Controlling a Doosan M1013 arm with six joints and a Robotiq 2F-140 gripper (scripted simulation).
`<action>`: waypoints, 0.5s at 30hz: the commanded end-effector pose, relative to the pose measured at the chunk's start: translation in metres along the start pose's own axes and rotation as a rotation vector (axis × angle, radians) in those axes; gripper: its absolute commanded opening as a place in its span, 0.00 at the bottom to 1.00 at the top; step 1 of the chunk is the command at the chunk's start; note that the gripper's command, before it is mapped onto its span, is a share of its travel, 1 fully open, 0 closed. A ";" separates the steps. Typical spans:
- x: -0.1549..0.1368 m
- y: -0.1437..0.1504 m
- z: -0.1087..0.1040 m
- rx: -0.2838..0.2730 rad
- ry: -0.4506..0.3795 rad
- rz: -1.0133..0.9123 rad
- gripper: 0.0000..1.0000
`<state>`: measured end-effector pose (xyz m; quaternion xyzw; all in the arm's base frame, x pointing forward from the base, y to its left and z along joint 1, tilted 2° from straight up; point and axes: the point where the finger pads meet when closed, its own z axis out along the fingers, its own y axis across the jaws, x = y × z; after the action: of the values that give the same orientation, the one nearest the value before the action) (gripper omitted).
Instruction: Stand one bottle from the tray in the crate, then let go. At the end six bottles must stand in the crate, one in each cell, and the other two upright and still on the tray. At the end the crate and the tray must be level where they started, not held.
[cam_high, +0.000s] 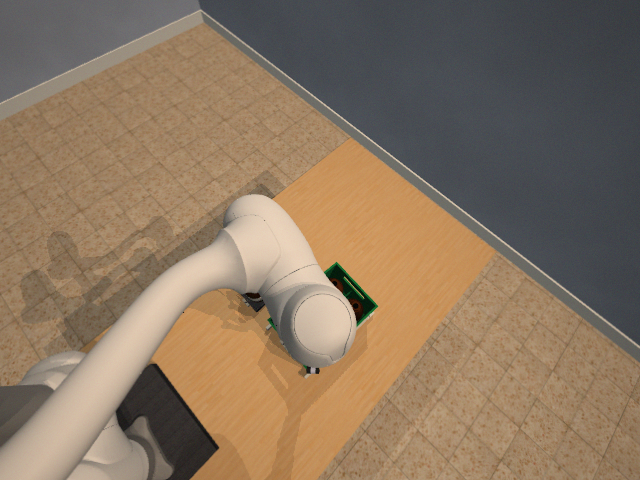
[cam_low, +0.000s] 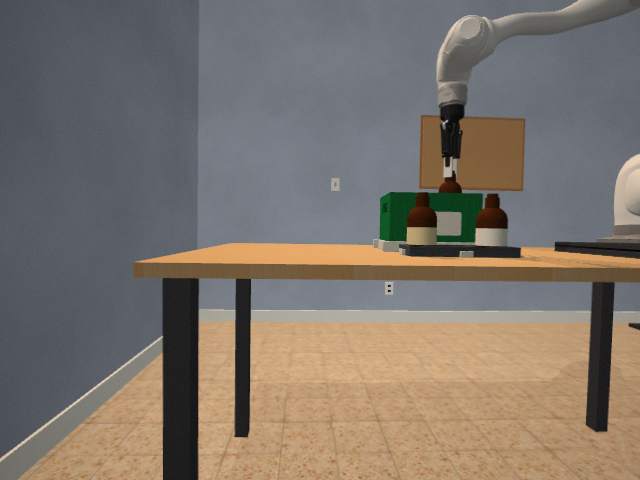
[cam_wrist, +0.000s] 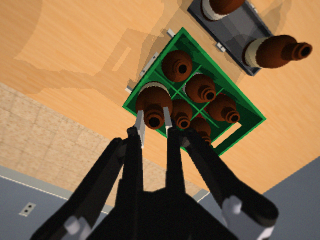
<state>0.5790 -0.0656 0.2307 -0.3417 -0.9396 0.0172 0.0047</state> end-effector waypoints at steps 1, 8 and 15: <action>0.000 0.000 0.000 0.000 0.000 0.000 0.00; 0.000 0.000 0.000 0.000 0.000 0.000 0.00; 0.000 0.000 0.001 0.000 0.000 0.000 0.00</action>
<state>0.5790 -0.0657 0.2293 -0.3417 -0.9396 0.0172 0.0047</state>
